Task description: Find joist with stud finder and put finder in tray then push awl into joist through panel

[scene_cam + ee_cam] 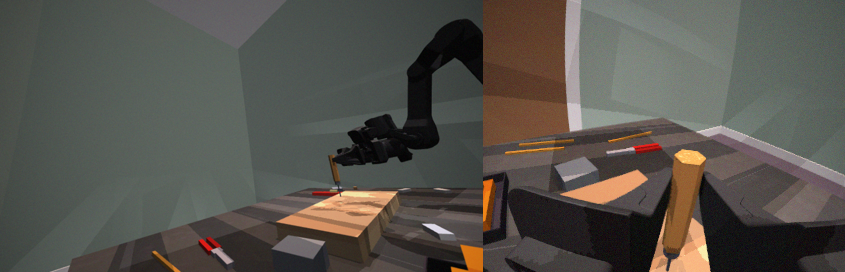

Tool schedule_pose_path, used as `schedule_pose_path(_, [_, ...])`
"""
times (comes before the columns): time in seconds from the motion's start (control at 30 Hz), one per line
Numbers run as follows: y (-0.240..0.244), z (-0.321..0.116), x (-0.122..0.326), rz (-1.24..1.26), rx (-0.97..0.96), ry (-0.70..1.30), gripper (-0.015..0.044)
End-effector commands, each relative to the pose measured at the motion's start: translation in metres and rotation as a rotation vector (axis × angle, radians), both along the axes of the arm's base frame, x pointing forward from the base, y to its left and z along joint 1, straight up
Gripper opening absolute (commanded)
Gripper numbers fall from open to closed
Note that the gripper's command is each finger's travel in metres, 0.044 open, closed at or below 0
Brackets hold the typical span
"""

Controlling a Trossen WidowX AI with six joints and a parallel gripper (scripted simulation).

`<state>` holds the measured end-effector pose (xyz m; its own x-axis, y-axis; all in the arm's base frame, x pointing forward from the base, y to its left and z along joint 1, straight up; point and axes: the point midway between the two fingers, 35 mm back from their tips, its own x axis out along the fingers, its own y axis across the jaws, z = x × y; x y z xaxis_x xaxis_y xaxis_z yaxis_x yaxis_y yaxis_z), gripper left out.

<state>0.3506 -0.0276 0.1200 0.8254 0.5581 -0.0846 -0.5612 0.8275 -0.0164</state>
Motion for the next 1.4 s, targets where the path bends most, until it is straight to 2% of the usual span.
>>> schedule_pose_path(0.0, [0.000, -0.001, 0.000, -0.002, 0.001, -0.002, 0.0000])
schedule_pose_path(0.57, [0.000, -0.010, 0.000, -0.002, 0.001, -0.002, 0.0000])
schedule_pose_path(1.37, [0.000, -0.045, -0.001, -0.002, 0.001, -0.001, 0.0000])
